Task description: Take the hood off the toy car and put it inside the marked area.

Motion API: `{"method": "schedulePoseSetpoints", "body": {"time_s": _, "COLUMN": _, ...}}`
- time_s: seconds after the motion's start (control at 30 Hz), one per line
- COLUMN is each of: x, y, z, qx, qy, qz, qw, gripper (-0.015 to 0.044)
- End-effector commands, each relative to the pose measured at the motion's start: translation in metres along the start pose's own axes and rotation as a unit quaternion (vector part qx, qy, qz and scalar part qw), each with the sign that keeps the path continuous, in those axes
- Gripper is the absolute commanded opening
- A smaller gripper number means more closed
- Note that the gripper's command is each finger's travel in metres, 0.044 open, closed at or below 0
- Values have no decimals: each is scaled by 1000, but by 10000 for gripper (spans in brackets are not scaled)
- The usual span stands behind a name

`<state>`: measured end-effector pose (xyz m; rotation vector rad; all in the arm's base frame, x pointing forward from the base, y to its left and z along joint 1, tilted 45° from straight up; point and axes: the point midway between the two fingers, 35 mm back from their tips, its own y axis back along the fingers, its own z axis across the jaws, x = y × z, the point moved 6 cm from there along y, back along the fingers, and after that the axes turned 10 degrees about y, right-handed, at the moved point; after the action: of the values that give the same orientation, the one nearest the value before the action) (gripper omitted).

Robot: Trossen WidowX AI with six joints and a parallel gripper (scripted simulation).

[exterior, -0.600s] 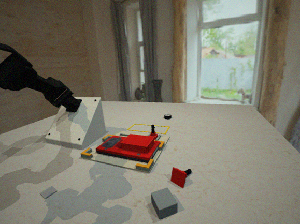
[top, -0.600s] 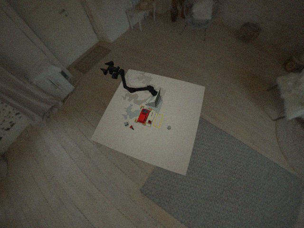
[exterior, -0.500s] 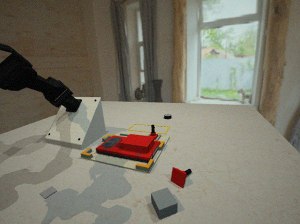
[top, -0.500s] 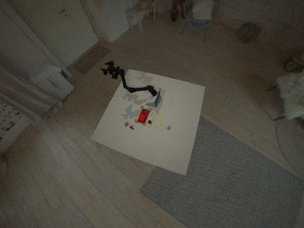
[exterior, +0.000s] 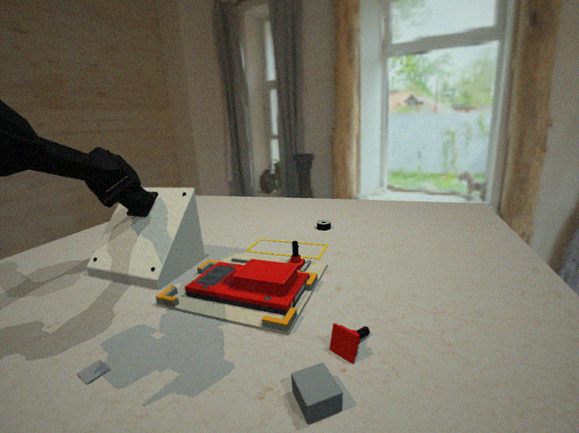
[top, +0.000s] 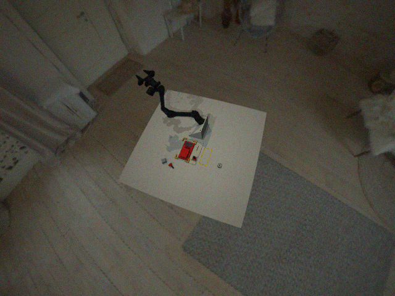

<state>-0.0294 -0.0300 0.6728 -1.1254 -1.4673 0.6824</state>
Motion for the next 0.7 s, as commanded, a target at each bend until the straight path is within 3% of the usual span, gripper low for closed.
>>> {"method": "schedulePoseSetpoints", "body": {"time_s": 0.0, "x": 24, "y": 5, "z": 26, "qx": -36, "qy": -9, "qz": 51, "qw": 998, "gripper": 440}}
{"method": "schedulePoseSetpoints", "body": {"time_s": 0.67, "x": 141, "y": 72, "z": 90, "qx": -144, "qy": 11, "qz": 313, "qw": 939, "gripper": 440}}
